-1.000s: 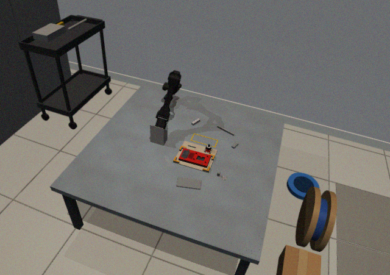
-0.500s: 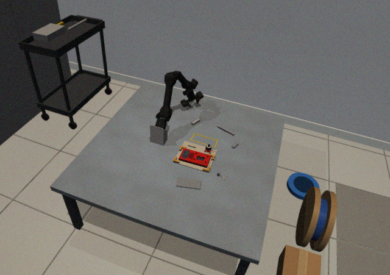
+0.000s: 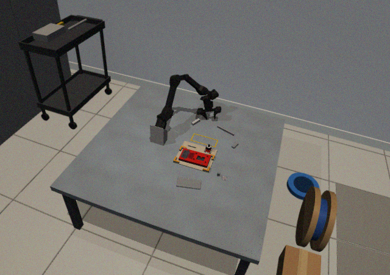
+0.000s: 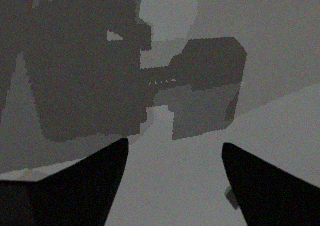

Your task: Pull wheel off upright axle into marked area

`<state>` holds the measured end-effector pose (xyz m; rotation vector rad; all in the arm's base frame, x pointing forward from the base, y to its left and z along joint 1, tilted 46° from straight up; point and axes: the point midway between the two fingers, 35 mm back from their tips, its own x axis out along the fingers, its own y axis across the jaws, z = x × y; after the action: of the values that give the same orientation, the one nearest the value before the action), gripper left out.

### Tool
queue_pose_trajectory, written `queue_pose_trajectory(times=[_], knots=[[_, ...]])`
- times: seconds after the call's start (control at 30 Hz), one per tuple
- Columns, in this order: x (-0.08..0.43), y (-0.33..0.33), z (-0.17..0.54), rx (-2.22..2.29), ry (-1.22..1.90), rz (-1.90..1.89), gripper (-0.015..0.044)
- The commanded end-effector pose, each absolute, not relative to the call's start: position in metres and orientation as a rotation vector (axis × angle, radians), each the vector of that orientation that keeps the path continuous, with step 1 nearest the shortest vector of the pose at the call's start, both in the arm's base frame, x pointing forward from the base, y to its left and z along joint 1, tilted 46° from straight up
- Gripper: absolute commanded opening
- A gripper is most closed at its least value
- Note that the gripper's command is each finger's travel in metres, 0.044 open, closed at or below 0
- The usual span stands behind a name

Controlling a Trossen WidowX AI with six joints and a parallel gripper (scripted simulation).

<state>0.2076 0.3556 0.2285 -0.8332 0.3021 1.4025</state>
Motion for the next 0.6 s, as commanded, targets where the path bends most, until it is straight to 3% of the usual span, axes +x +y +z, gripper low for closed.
queue_pose_trajectory(times=[0.0,0.3,0.57], knots=[[0.246,0.330,0.194,-0.753,0.522,1.352,0.0300],[0.320,0.237,0.121,-0.412,1.017,1.167,0.0300],[0.352,0.134,0.070,0.079,1.372,0.937,0.0300]])
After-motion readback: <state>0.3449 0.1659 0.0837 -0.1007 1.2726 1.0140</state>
